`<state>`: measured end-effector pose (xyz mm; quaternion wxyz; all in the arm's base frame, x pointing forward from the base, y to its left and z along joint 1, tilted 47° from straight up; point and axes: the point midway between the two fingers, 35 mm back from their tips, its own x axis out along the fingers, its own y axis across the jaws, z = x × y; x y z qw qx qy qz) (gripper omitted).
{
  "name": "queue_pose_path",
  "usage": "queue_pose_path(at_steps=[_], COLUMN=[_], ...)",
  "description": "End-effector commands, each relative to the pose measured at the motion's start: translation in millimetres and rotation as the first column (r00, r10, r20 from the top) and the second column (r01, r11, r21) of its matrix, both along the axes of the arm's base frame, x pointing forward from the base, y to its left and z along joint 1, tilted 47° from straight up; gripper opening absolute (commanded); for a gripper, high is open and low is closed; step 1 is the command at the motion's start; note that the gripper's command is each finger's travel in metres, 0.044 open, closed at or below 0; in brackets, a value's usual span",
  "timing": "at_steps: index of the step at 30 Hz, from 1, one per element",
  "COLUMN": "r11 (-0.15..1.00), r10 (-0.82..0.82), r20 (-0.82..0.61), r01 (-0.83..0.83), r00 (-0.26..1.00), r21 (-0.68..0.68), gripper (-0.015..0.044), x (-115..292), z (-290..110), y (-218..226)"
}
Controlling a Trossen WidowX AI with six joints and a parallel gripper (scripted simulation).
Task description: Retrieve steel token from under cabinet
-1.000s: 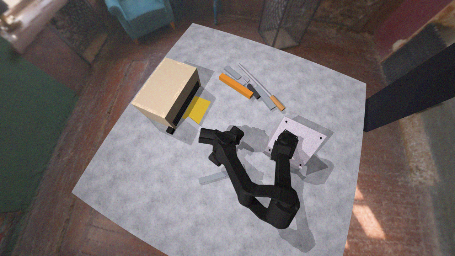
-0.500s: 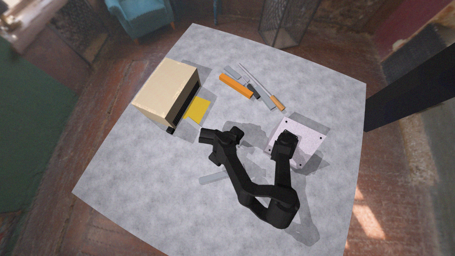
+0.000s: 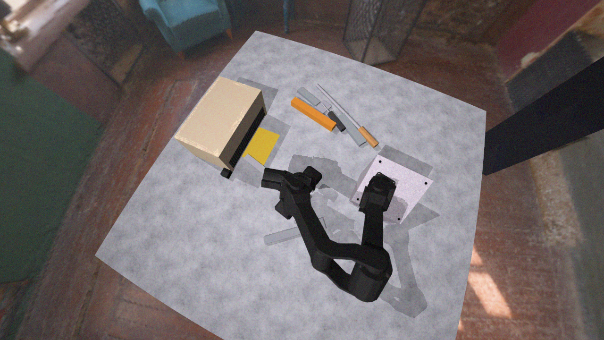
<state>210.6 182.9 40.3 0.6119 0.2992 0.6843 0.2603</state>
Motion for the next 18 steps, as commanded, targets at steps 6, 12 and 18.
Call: queue_pose_path(at_steps=[6, 12, 18], r11=[1.0, 1.0, 1.0], r10=[0.005, 0.006, 0.007], r20=[0.003, 0.004, 0.005], r01=[-0.005, -0.006, -0.007], r00=[1.0, 1.0, 1.0], r21=[0.003, 0.003, 0.003], gripper=[0.0, 0.0, 0.0], x=[12.6, 19.7, 26.9], z=[-0.5, -1.1, -1.7], y=[0.5, 0.6, 0.6])
